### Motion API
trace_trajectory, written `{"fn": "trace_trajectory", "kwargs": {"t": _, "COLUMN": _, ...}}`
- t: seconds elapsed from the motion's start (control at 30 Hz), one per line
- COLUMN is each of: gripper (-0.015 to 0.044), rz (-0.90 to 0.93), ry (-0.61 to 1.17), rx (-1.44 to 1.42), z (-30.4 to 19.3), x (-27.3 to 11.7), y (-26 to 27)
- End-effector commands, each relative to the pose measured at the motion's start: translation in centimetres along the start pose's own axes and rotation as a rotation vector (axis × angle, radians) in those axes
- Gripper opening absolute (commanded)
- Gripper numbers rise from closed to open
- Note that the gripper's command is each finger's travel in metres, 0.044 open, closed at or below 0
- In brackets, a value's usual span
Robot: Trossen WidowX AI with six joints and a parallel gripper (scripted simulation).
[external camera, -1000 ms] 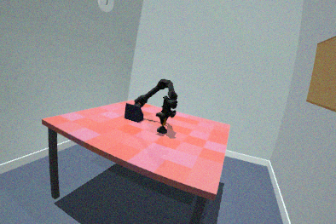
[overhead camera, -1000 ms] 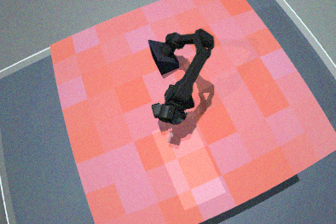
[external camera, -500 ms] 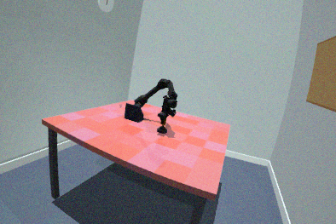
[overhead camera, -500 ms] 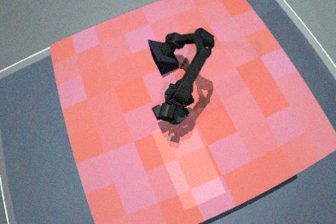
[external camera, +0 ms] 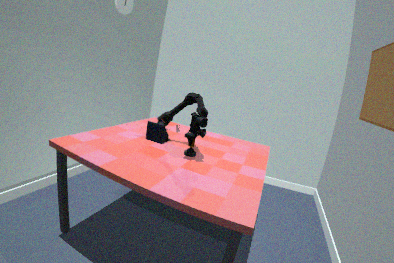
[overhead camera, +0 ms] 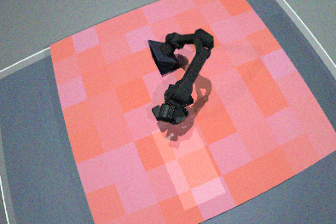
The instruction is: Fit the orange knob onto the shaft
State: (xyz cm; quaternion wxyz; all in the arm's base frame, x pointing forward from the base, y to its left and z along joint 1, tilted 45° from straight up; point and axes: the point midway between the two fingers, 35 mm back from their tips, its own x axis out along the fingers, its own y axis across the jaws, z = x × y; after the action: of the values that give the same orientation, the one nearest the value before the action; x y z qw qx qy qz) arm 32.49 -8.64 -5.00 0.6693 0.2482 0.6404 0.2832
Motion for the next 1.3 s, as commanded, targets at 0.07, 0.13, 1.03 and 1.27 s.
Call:
{"fn": "trace_trajectory", "kwargs": {"t": 0.07, "gripper": 0.0000, "rz": -0.005, "ry": -0.008, "rx": -0.002, "z": 0.28, "x": -0.41, "y": -0.07}}
{"fn": "trace_trajectory", "kwargs": {"t": 0.13, "gripper": 0.0000, "rz": -0.005, "ry": -0.008, "rx": -0.002, "z": 0.23, "x": -0.35, "y": -0.04}}
{"fn": "trace_trajectory", "kwargs": {"t": 1.03, "gripper": 0.0000, "rz": -0.005, "ry": -0.008, "rx": -0.002, "z": 0.15, "x": 0.19, "y": 0.08}}
{"fn": "trace_trajectory", "kwargs": {"t": 1.27, "gripper": 0.0000, "rz": -0.005, "ry": -0.008, "rx": -0.002, "z": -0.04, "x": -0.24, "y": 0.14}}
